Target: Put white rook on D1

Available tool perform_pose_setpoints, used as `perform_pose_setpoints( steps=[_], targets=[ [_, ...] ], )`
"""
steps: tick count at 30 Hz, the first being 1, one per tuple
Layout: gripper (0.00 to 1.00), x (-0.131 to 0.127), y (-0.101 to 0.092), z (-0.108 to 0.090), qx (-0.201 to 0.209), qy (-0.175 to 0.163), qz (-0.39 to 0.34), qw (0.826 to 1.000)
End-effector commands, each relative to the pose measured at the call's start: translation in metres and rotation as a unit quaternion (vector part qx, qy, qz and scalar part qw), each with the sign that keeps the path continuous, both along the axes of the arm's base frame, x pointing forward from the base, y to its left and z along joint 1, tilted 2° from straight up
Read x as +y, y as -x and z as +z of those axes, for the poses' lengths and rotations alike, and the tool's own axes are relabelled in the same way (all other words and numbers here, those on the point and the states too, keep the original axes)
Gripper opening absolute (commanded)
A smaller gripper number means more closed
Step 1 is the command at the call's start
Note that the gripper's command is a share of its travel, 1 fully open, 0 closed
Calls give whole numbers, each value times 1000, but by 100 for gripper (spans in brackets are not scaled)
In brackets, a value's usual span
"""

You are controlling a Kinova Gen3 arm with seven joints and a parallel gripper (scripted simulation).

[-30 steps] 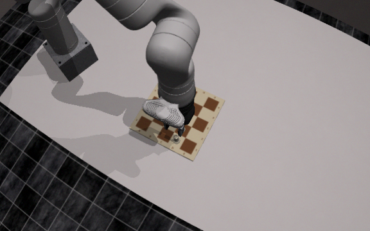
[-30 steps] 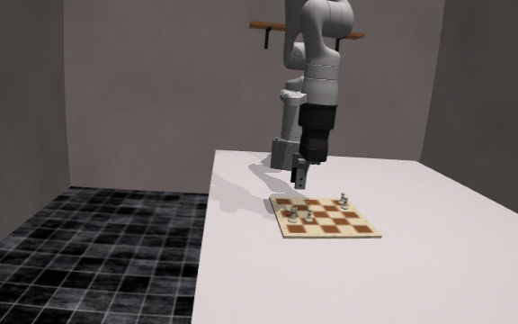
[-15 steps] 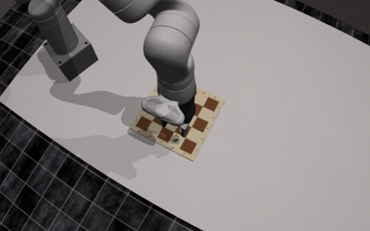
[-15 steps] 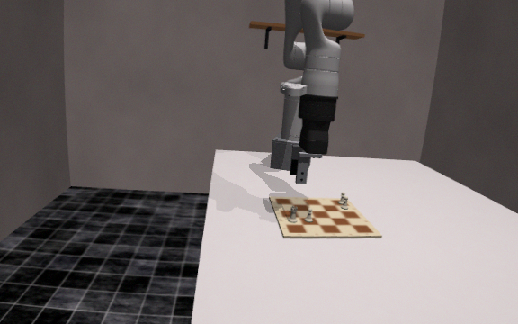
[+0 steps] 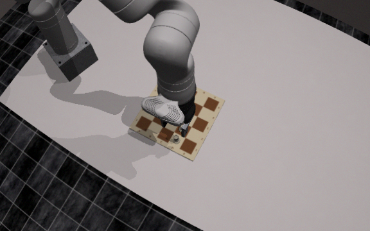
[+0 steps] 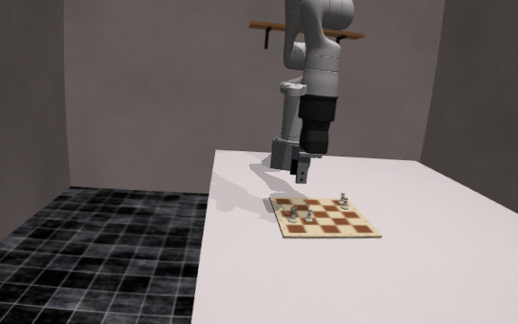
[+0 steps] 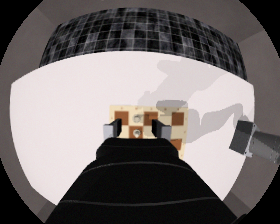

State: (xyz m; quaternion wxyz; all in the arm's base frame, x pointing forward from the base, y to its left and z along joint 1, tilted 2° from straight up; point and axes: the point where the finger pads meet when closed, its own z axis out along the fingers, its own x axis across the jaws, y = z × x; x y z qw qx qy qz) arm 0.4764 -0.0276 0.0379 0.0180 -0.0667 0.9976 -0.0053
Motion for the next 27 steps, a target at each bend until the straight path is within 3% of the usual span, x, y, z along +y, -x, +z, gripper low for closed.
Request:
perform_pose_setpoints(
  steps=[1, 7, 17, 27],
  targets=[
    [100, 0, -1, 1, -1, 0, 0, 1000],
    [100, 0, 0, 10, -1, 0, 0, 1000],
    [100, 0, 1, 53, -1, 0, 0, 1000],
    [100, 1, 2, 75, -1, 0, 0, 1000]
  ],
)
